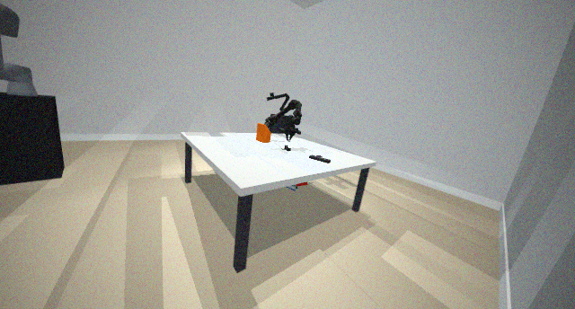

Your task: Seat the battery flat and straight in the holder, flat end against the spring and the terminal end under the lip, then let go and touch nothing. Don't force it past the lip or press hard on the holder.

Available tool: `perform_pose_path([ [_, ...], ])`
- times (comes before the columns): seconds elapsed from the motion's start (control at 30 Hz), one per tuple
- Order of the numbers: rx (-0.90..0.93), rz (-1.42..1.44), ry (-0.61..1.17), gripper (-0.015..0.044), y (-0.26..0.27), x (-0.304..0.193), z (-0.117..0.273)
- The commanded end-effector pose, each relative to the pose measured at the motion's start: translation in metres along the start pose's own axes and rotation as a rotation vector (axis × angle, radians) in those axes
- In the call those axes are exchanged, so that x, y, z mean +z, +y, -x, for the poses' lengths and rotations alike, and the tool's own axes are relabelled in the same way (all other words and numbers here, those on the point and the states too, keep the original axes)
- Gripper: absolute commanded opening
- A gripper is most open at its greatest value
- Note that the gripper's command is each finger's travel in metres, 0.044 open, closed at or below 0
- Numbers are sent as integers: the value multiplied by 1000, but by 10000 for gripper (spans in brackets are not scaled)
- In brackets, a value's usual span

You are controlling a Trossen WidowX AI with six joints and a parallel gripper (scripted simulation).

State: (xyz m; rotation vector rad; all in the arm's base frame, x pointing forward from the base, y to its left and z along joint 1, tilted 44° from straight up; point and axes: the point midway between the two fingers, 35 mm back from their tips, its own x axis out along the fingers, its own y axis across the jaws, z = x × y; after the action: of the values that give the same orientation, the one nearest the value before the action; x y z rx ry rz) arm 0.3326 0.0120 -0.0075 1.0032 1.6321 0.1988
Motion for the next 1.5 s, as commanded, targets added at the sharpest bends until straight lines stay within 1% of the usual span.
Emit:
perform_pose_path([
  [0.0,0,6,48,59,1,0,-9],
  [0.4,-5,15,231,59,1,-5,-37],
  [1.47,-15,22,385,59,2,2,-48],
])
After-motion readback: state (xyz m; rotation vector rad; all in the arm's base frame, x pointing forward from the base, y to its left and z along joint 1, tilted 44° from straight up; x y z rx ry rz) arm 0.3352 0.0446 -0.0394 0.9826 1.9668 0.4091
